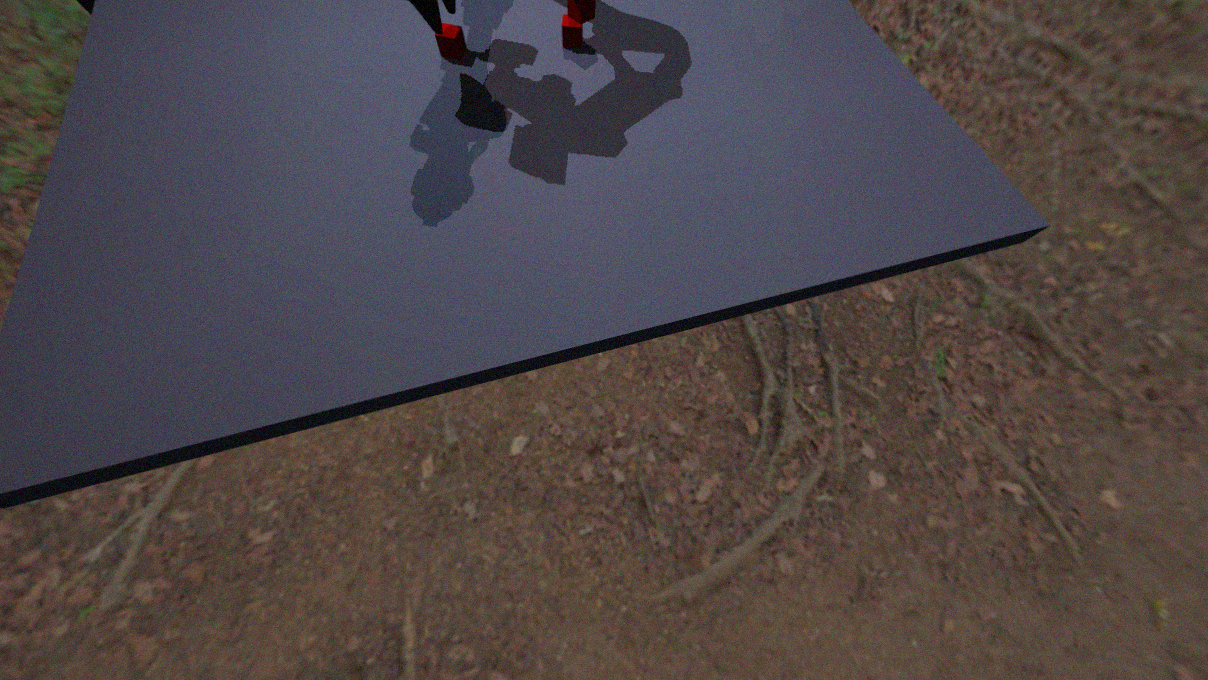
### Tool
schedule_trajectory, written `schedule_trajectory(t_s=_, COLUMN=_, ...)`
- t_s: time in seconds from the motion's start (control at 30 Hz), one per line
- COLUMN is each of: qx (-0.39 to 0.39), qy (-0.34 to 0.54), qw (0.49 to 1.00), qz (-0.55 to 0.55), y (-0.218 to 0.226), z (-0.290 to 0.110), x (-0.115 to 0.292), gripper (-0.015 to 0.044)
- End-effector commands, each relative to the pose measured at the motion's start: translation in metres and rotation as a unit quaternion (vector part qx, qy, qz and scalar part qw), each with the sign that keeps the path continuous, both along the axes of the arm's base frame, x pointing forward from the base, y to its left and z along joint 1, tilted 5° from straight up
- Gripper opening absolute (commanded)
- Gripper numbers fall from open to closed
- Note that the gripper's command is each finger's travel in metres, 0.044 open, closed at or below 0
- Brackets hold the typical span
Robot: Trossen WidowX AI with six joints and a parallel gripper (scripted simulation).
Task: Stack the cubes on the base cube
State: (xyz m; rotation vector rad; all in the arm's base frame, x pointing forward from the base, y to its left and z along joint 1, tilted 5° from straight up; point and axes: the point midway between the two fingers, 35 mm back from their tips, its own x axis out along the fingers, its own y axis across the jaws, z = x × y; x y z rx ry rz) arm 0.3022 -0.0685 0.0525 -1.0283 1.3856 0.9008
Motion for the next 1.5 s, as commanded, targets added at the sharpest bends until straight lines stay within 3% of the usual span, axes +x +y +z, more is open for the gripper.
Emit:
schedule_trajectory(t_s=0.0, qx=-0.001, qy=0.006, qw=1.000, qz=0.002, y=-0.001, z=-0.009, x=-0.003, gripper=0.0265)
schedule_trajectory(t_s=0.47, qx=-0.001, qy=0.006, qw=1.000, qz=0.003, y=-0.002, z=-0.029, x=-0.003, gripper=0.0265)
schedule_trajectory(t_s=0.67, qx=-0.001, qy=0.006, qw=1.000, qz=0.003, y=-0.002, z=-0.029, x=-0.003, gripper=0.0107)
schedule_trajectory(t_s=1.47, qx=-0.001, qy=0.005, qw=1.000, qz=0.003, y=0.002, z=0.031, x=0.003, gripper=0.0105)
